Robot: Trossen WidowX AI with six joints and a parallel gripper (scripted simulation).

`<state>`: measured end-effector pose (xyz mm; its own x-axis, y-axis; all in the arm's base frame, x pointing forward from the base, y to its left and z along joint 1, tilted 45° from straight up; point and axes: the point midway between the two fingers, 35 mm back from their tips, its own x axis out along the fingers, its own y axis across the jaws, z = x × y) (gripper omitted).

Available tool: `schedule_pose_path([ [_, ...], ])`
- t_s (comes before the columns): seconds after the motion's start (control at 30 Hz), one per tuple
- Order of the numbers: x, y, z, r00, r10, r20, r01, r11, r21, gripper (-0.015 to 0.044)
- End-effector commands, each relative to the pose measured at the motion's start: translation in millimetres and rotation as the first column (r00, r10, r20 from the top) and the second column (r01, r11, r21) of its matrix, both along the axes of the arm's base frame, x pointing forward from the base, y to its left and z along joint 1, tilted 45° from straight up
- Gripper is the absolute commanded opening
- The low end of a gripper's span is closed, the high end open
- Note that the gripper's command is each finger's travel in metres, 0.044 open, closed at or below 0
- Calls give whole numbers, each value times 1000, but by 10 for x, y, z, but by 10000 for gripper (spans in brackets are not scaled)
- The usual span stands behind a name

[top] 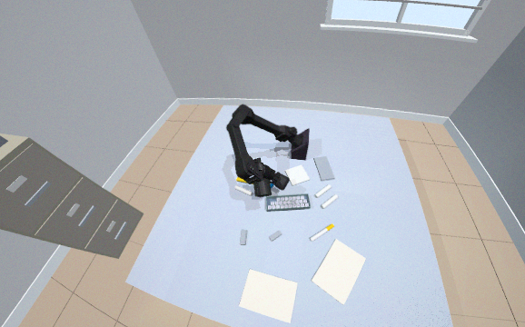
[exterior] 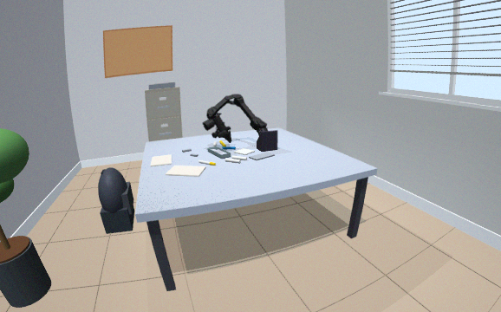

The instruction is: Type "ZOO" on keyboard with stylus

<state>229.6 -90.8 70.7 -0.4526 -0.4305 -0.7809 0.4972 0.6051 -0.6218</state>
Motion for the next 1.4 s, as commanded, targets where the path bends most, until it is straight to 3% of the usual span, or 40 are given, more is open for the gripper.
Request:
schedule_pose_path([
  [0.0,-13,-32,-25,1000,2,-6,-2,1000,-2,150],
  [1.37,-27,-231,-210,1000,2,-6,-2,1000,-3,150],
])
